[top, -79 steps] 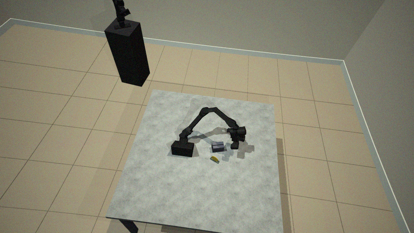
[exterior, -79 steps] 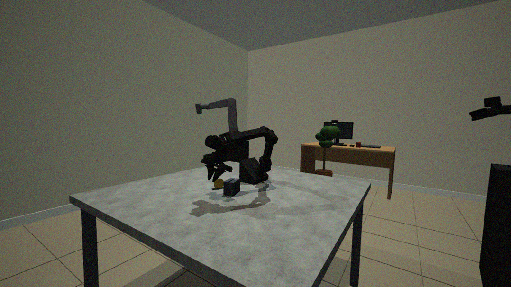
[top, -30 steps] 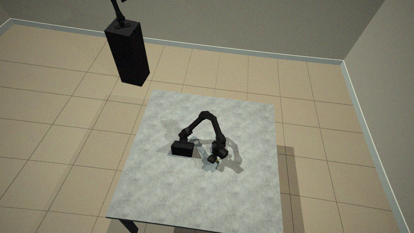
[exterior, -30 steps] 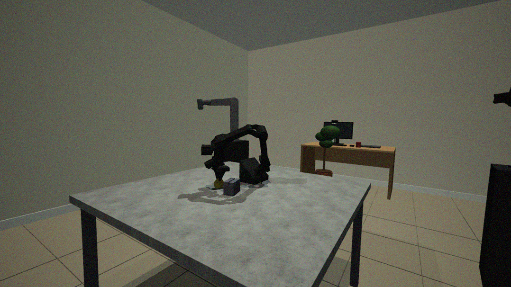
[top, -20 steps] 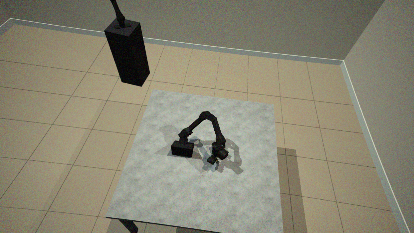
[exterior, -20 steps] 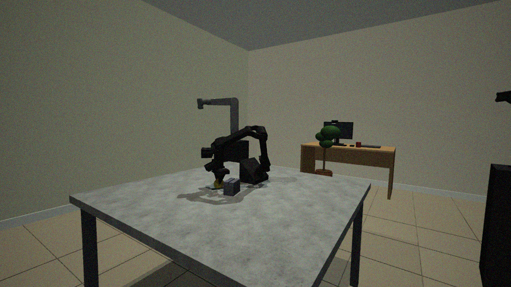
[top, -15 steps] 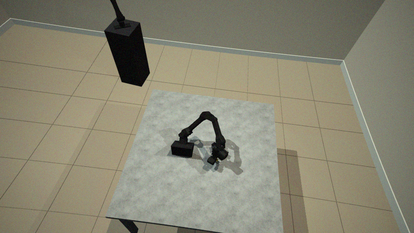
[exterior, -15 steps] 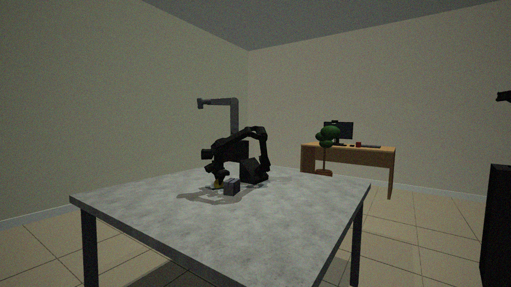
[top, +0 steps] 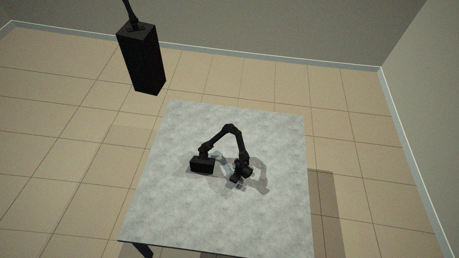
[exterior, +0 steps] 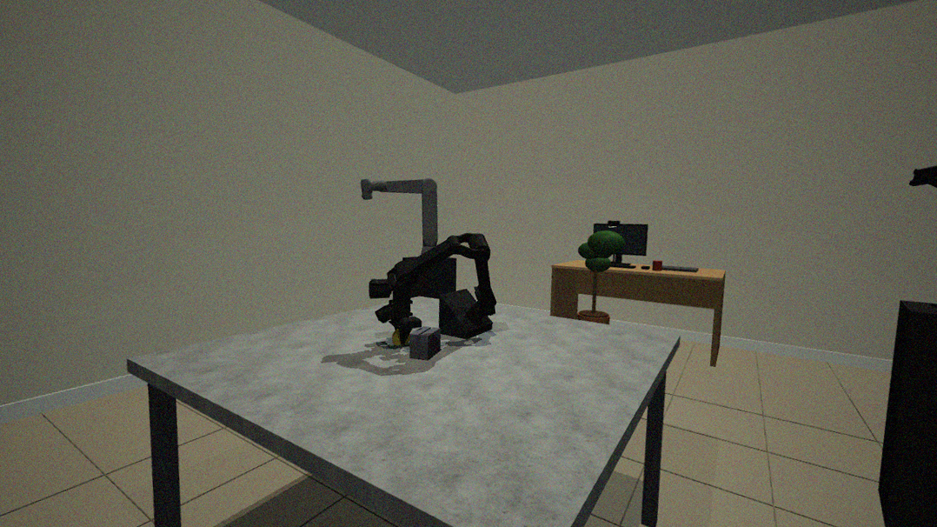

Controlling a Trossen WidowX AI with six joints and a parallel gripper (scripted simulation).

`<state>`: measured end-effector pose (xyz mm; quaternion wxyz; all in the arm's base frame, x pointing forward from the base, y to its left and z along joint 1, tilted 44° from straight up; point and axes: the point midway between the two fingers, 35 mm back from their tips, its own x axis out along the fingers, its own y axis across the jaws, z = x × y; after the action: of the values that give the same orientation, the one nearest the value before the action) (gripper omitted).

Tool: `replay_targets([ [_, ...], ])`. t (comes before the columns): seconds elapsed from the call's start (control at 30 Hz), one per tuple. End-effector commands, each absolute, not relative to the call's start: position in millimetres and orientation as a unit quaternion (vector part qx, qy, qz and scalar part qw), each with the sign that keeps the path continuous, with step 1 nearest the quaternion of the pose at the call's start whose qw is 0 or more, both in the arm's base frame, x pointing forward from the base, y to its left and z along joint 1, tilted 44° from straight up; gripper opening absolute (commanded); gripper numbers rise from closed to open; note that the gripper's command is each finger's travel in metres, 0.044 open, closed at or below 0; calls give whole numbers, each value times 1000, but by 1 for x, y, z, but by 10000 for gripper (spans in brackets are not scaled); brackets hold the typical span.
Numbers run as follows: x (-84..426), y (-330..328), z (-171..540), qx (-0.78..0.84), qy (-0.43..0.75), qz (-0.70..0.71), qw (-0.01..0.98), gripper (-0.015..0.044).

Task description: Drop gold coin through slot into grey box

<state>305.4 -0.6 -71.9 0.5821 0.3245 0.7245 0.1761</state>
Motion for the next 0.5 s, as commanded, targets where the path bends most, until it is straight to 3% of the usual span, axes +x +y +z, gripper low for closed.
replay_targets([
  [0.0, 306, 0, -72, 328, 724, 174, 582, 3],
  [0.47, 309, -10, -63, 328, 724, 174, 582, 0],
])
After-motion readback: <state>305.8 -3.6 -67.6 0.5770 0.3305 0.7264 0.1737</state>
